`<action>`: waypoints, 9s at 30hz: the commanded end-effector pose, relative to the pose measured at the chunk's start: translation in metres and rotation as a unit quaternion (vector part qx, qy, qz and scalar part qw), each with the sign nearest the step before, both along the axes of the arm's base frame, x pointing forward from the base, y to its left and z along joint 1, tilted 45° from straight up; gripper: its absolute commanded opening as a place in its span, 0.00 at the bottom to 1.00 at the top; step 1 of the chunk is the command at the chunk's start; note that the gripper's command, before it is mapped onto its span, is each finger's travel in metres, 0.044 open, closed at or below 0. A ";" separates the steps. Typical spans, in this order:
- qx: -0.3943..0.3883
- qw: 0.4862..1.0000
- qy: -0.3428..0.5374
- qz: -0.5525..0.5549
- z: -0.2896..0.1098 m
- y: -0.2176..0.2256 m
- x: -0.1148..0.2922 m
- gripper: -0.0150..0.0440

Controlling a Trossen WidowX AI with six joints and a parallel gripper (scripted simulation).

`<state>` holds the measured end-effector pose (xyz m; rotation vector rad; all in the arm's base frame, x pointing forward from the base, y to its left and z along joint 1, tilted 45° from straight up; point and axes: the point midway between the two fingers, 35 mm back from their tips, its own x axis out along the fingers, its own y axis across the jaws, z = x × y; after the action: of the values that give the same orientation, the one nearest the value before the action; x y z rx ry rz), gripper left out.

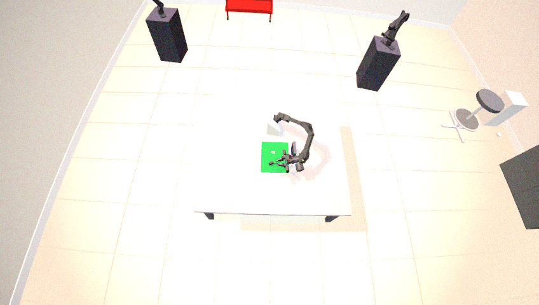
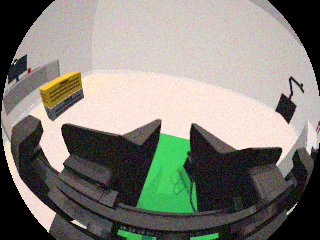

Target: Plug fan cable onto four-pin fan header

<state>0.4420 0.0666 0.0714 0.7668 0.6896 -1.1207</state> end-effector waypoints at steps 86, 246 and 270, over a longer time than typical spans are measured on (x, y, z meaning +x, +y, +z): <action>0.319 0.923 0.189 0.100 0.041 0.017 -0.031 1.00; 0.609 0.705 0.151 0.332 -0.052 -0.062 -0.021 0.25; 0.601 0.762 0.151 0.187 -0.011 -0.023 -0.001 0.25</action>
<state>0.4385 0.0391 0.0507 1.4041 1.8479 -0.2446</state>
